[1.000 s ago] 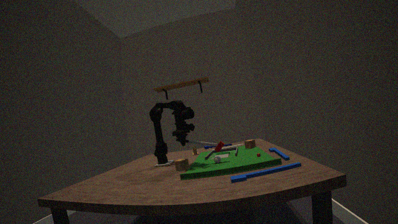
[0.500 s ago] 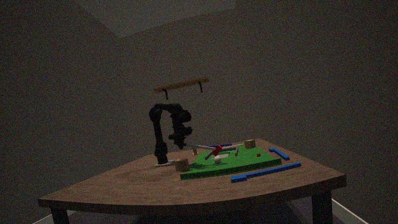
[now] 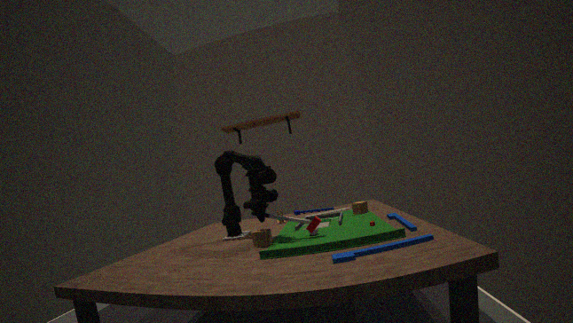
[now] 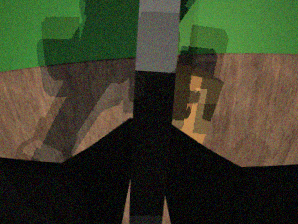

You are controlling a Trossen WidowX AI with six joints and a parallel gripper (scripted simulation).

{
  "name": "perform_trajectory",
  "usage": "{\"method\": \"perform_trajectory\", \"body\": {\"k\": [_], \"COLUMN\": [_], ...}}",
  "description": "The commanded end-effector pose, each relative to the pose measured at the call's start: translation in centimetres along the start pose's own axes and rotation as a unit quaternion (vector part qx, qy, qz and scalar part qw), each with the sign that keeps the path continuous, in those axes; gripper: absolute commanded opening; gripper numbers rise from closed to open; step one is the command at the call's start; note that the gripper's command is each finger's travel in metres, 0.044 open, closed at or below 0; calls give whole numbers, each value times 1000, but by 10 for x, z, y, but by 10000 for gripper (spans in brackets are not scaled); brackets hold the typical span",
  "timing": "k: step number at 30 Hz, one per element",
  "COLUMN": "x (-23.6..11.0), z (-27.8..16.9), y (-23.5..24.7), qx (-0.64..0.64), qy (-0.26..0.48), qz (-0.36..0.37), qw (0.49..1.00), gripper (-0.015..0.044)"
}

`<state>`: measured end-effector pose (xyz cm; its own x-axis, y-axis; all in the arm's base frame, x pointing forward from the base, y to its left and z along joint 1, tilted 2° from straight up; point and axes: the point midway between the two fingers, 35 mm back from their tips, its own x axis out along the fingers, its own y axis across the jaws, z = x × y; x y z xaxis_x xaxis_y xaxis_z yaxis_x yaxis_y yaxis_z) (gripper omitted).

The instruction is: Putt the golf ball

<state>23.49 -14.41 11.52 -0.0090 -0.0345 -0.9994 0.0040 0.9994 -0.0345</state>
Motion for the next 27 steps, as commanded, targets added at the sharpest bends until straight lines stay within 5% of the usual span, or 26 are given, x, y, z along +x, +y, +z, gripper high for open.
{"method": "perform_trajectory", "body": {"k": [1, 27], "x": [6, 20], "z": [1, 1], "y": [-1, -22], "qx": [-1, 0], "qy": [-2, -2], "qz": [-1, -1], "qw": [1000, 1000], "gripper": [0, 0]}}
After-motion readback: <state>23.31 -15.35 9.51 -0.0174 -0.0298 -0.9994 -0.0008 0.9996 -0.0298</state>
